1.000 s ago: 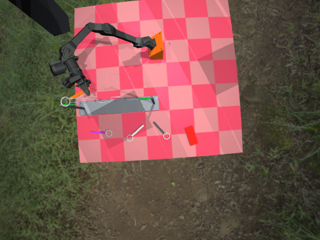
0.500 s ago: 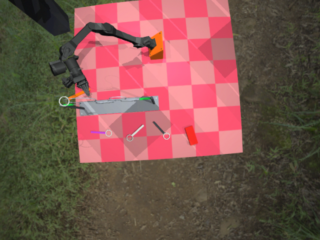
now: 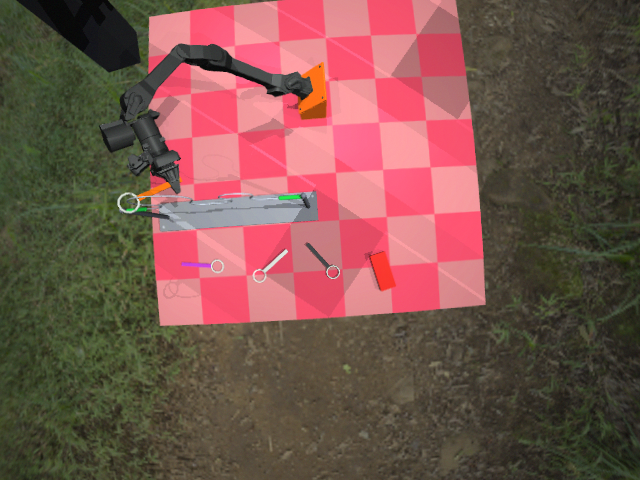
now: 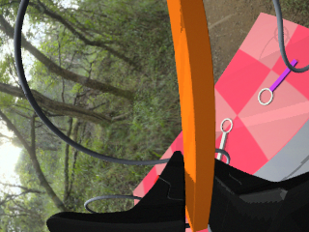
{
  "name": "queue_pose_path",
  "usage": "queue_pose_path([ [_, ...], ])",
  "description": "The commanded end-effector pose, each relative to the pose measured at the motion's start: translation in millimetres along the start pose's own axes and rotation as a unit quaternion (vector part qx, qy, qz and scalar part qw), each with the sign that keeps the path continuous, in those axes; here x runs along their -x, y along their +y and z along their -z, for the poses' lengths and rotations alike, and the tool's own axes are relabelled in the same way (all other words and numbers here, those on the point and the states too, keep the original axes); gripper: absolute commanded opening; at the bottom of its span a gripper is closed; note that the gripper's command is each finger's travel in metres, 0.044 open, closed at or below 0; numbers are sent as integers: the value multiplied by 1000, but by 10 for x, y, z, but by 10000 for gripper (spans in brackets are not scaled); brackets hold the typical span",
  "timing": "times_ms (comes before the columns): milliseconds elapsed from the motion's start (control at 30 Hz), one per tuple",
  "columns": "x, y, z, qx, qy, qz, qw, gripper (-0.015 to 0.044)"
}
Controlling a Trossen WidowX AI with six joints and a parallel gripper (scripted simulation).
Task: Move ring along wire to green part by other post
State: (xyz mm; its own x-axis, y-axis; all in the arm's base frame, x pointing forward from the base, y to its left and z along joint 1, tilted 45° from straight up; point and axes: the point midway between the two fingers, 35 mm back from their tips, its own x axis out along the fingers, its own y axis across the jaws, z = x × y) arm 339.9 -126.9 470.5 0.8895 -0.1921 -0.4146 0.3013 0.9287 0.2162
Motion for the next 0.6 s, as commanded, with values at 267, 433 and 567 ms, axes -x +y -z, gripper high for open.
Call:
queue_pose_path([
  [267,27,-27,-16,66,-13,29,997,-150],
  [433,24,-46,-18,94,-17,42,995,-150],
  [567,23,-61,-20,116,-20,53,992,-150],
])
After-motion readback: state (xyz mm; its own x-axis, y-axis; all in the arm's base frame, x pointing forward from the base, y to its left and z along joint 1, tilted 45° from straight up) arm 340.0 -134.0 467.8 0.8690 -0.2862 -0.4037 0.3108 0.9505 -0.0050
